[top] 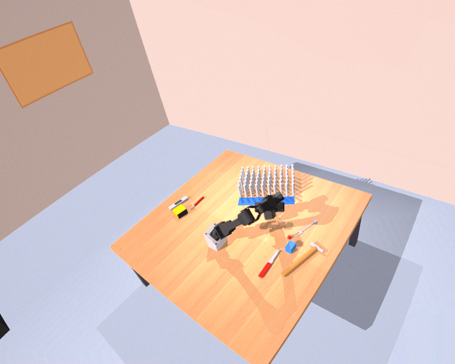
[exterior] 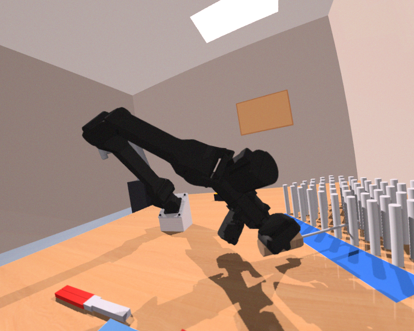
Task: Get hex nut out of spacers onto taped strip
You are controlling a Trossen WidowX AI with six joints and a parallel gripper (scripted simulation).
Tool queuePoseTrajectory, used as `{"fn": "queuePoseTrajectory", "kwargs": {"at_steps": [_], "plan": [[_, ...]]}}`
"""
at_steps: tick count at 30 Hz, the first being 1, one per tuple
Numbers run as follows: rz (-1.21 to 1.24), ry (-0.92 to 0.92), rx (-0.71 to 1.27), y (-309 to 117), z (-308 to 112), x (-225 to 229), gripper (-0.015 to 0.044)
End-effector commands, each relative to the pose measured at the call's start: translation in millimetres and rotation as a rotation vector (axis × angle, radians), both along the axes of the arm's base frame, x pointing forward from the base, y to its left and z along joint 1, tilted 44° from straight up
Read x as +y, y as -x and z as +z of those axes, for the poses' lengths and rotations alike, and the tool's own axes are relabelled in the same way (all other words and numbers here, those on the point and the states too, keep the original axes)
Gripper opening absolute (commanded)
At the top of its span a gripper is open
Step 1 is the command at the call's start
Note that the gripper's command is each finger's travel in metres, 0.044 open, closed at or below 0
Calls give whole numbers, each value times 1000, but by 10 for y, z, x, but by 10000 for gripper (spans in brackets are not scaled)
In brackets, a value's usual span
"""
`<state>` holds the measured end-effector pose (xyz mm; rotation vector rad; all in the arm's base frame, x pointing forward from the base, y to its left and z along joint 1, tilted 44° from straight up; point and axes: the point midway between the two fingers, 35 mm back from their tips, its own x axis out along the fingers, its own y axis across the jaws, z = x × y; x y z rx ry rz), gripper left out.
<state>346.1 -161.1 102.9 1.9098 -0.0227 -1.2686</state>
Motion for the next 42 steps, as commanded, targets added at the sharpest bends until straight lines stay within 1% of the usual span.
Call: {"fn": "queuePoseTrajectory", "kwargs": {"at_steps": [1,42], "plan": [[-2,1,-5,-54,2,8,0],[-2,0,-7,-321,-82,85,0]]}}
